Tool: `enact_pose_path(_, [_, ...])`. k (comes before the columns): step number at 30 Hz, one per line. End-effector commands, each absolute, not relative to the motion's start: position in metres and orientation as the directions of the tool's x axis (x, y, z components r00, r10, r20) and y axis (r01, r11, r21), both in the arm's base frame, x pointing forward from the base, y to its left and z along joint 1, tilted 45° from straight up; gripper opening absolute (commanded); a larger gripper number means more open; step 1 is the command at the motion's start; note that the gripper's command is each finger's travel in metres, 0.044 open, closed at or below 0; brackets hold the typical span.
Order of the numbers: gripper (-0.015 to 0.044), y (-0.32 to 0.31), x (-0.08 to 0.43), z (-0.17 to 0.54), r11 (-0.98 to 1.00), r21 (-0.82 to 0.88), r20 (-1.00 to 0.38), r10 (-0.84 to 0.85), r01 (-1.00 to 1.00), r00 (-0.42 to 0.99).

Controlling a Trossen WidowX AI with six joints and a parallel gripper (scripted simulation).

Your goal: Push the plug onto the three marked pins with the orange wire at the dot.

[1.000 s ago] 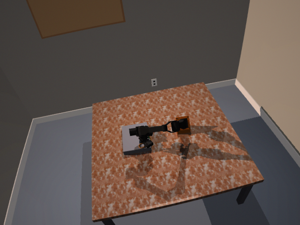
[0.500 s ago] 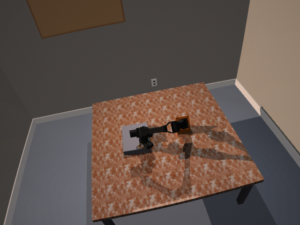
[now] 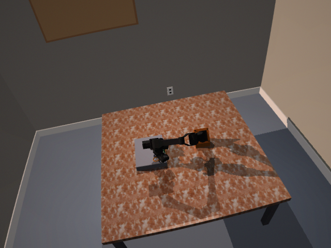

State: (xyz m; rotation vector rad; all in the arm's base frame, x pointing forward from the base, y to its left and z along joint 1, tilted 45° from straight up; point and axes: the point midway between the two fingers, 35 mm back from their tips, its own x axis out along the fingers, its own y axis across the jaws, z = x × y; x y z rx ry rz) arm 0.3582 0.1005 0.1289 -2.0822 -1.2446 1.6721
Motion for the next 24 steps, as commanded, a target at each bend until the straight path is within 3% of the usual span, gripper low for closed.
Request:
enact_pose_path(1, [0.0, 0.082, 0.36, 0.146, -0.63, -0.61, -0.71, 0.704, 0.481, 0.021])
enact_pose_path(8, [0.0, 0.074, 0.358, 0.151, -0.621, -0.599, -0.711, 0.703, 0.505, 0.021])
enact_pose_path(24, [0.0, 0.045, 0.348, 0.127, -0.427, -0.381, -0.722, 0.691, 0.82, 0.024])
